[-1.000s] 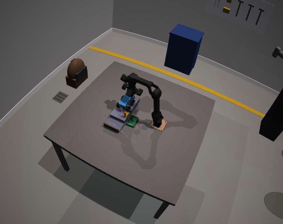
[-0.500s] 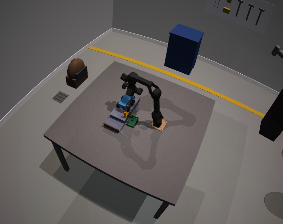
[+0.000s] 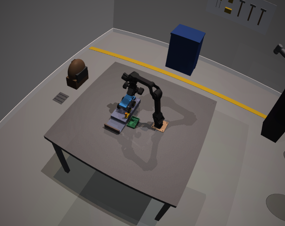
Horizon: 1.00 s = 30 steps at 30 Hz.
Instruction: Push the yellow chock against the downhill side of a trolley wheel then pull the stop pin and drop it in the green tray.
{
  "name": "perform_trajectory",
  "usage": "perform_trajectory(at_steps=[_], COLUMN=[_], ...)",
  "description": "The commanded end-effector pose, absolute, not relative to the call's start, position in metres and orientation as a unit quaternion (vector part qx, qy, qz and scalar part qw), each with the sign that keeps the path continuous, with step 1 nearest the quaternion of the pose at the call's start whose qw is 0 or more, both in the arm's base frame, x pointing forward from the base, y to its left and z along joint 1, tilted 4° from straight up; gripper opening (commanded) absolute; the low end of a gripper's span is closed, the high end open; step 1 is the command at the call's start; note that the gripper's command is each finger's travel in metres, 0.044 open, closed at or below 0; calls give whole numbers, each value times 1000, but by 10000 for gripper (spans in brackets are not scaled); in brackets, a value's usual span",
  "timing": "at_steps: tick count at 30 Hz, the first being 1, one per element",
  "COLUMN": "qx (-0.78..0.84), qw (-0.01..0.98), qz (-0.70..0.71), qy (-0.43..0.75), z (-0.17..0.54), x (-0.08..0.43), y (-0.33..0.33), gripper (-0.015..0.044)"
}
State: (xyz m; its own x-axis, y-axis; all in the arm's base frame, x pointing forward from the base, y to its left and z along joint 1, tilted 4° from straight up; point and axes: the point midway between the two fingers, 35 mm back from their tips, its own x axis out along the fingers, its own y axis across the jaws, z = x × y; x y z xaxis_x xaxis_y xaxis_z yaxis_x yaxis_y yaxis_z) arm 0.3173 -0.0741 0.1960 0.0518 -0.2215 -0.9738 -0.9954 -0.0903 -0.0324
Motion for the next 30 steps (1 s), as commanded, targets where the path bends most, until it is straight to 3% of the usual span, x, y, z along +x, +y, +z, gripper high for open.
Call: perform_trajectory(at_steps=[1, 16, 30], qx=[-586, -586, -586], qw=[429, 429, 427], qz=[448, 448, 449], qy=[521, 522, 523], z=[198, 201, 196], x=[318, 318, 271], y=[-83, -102, -107], gripper=[0, 0, 0])
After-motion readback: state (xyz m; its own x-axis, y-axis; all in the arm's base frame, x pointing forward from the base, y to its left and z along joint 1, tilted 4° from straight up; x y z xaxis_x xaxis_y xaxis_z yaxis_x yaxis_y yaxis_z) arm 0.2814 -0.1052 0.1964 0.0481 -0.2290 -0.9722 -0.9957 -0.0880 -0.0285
